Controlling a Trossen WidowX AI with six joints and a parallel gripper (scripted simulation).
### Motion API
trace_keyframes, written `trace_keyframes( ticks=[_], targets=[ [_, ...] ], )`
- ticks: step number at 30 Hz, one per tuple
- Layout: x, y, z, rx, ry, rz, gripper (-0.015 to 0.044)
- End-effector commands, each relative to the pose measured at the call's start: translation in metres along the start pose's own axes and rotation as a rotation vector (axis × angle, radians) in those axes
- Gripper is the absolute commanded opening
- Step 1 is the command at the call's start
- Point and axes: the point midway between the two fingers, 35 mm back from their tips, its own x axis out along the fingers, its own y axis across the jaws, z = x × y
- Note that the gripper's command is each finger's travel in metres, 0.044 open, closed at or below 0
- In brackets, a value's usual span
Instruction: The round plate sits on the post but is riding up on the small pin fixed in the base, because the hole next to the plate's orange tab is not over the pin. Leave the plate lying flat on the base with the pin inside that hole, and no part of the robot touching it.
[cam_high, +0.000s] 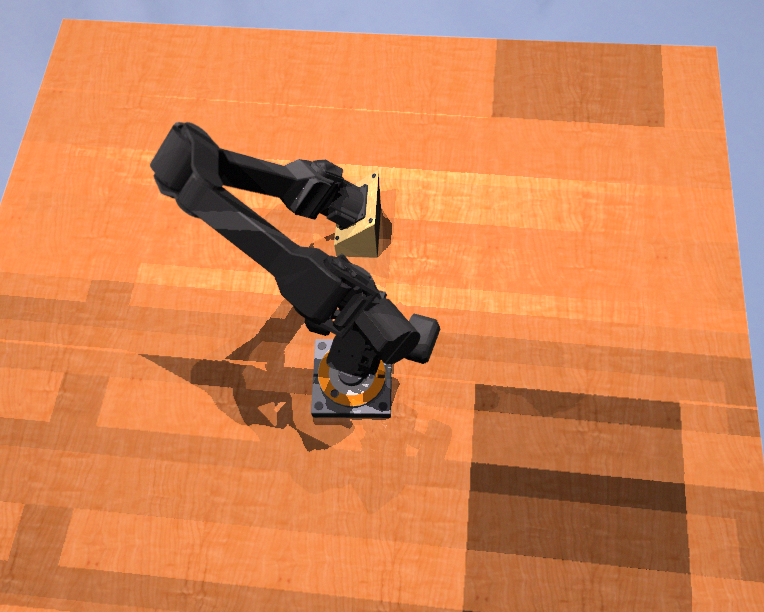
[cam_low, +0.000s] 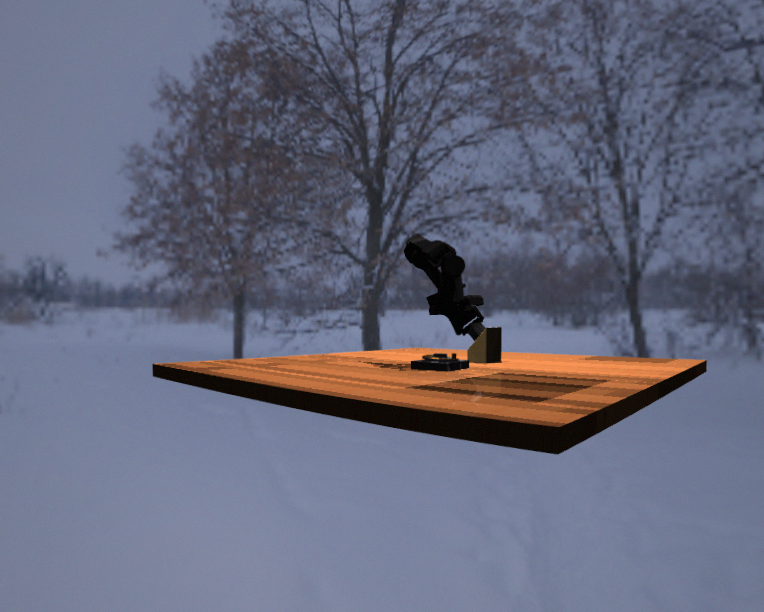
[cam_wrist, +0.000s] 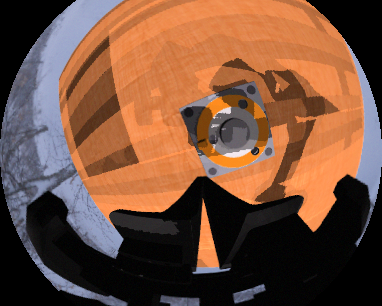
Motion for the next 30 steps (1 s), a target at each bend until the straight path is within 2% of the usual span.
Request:
trace_keyframes(
  ticks=[1,11,21,30],
  targets=[
    [0.009,0.001,-0.001,-0.230,-0.007,-0.135,0.0000],
    [0.012,0.002,0.001,-0.275,-0.007,-0.161,0.0000],
    [0.058,-0.005,0.003,-0.275,-0.008,-0.162,0.0000],
    [0.059,-0.003,0.007,-0.275,-0.008,-0.162,0.0000]
  ],
)
